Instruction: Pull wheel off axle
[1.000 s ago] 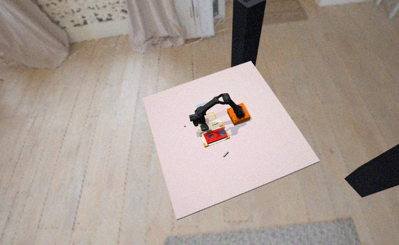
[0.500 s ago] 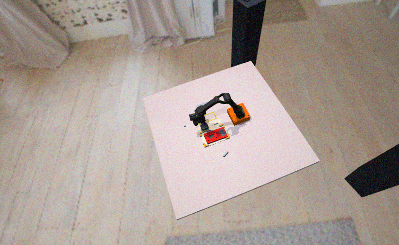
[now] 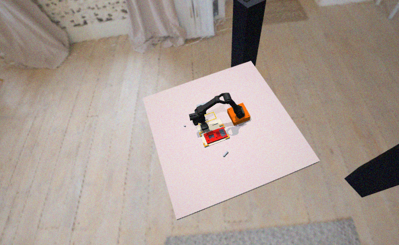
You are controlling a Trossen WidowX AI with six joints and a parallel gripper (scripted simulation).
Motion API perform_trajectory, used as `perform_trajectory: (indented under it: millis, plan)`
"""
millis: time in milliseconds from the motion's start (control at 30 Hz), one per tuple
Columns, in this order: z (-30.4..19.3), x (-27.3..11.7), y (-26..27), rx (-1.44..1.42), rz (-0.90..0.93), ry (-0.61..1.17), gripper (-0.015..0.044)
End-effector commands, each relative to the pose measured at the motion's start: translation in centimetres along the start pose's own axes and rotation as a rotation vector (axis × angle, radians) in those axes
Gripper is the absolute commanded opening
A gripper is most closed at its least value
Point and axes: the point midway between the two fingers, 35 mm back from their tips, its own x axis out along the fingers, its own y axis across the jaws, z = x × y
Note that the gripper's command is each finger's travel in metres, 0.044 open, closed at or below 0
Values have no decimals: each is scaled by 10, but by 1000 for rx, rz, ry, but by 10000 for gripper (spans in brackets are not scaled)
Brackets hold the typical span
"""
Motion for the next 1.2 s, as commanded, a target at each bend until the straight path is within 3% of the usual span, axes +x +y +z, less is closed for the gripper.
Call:
perform_trajectory:
  millis: [0,1167]
  plan:
    - [1,-5,0,-3,-3,-5,0]
    - [1,-16,0,-3,-4,-7,0]
